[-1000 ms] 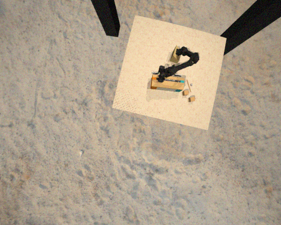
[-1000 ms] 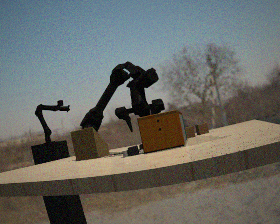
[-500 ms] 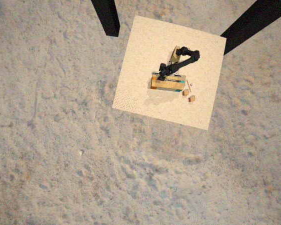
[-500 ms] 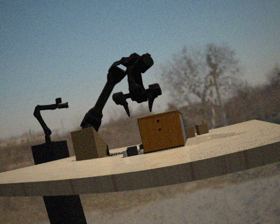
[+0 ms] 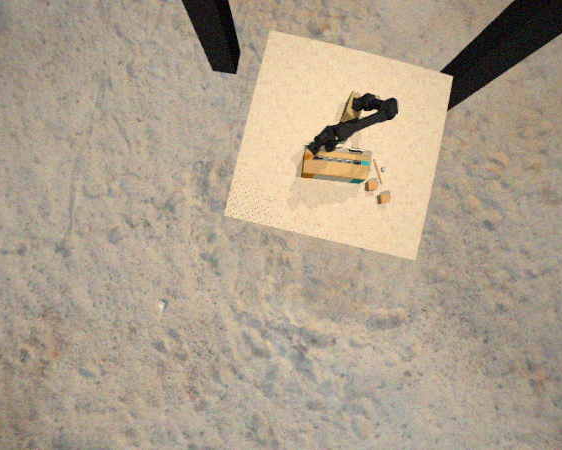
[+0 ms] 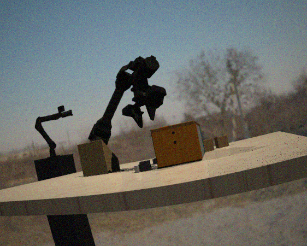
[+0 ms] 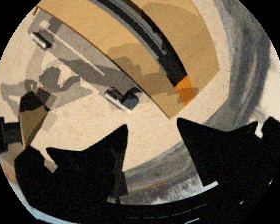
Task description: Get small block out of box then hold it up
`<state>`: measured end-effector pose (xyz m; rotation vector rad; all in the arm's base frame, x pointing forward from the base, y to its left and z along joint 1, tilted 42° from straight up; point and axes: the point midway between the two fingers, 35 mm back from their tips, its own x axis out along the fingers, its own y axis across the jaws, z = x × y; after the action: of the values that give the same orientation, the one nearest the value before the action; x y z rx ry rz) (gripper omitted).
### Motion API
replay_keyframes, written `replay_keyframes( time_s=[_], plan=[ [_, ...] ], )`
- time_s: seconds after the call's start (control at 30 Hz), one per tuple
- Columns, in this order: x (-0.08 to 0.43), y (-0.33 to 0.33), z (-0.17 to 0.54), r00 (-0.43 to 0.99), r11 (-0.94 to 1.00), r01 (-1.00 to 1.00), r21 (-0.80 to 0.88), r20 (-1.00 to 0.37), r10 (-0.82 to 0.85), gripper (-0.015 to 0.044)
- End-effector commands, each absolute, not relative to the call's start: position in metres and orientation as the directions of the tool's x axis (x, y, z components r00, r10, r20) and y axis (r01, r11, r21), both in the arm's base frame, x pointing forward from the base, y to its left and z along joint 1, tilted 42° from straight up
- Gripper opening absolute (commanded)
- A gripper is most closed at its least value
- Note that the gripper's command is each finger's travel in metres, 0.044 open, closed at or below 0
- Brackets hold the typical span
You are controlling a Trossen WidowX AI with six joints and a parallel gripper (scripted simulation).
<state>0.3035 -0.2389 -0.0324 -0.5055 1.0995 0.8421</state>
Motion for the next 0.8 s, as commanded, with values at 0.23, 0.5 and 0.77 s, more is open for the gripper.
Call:
replay_keyframes(
  time_s=[0.23, 0.5, 0.77],
  plan=[
    [0.294, -0.247, -0.042, 0.296, 0.794, 0.304, 0.527, -0.844, 0.447, 0.0285],
    [0.291, -0.250, -0.045, 0.335, 0.510, 0.646, 0.568, -0.811, 0.479, 0.0285],
    [0.289, -0.253, -0.046, 0.371, 0.131, 0.860, 0.493, -0.780, 0.503, 0.0285]
  ],
)
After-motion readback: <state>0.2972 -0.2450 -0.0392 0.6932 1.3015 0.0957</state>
